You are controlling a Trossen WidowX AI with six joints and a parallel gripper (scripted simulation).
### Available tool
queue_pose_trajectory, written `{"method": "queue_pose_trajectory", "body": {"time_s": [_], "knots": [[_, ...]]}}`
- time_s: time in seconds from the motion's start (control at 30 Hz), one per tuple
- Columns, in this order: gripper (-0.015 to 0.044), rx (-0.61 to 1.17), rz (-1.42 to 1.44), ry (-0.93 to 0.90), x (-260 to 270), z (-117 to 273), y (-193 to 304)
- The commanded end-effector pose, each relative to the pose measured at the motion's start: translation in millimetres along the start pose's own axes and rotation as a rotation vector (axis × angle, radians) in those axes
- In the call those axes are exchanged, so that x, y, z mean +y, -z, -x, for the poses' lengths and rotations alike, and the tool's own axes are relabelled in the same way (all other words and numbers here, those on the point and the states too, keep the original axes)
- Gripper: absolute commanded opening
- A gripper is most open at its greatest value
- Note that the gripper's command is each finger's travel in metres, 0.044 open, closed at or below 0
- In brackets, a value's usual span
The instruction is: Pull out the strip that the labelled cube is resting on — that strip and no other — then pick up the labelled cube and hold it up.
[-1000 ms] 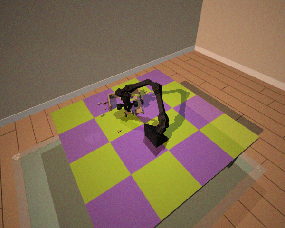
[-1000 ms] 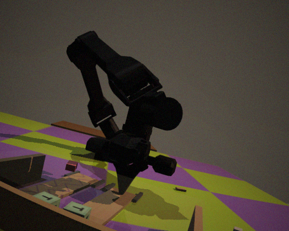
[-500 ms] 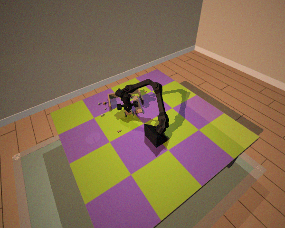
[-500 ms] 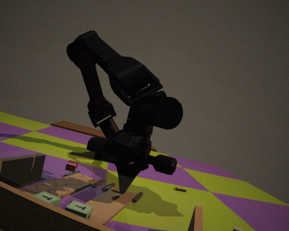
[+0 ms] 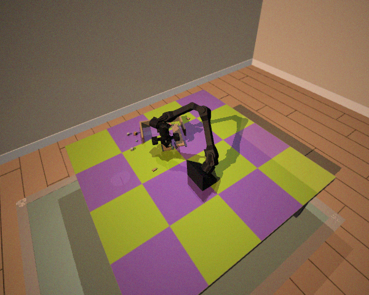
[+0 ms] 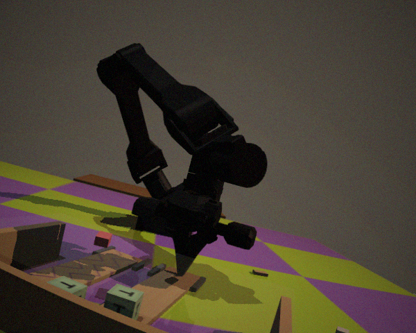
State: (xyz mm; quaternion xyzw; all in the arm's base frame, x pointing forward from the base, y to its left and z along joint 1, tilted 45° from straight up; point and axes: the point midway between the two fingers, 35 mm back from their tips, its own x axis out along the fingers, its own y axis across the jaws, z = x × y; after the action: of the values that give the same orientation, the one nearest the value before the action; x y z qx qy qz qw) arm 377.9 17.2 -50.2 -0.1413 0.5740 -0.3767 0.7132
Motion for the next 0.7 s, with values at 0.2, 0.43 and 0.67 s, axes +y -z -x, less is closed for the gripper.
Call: {"method": "queue_pose_trajectory", "body": {"time_s": [0.2,0.43,0.67], "knots": [[0.0,0.015,0.002,0.003,-0.7,-4.0,19.6],[0.0,0.015,0.002,0.003,-1.0,-4.2,30.8],[0.0,0.016,0.002,0.003,-1.3,-4.4,41.7]]}}
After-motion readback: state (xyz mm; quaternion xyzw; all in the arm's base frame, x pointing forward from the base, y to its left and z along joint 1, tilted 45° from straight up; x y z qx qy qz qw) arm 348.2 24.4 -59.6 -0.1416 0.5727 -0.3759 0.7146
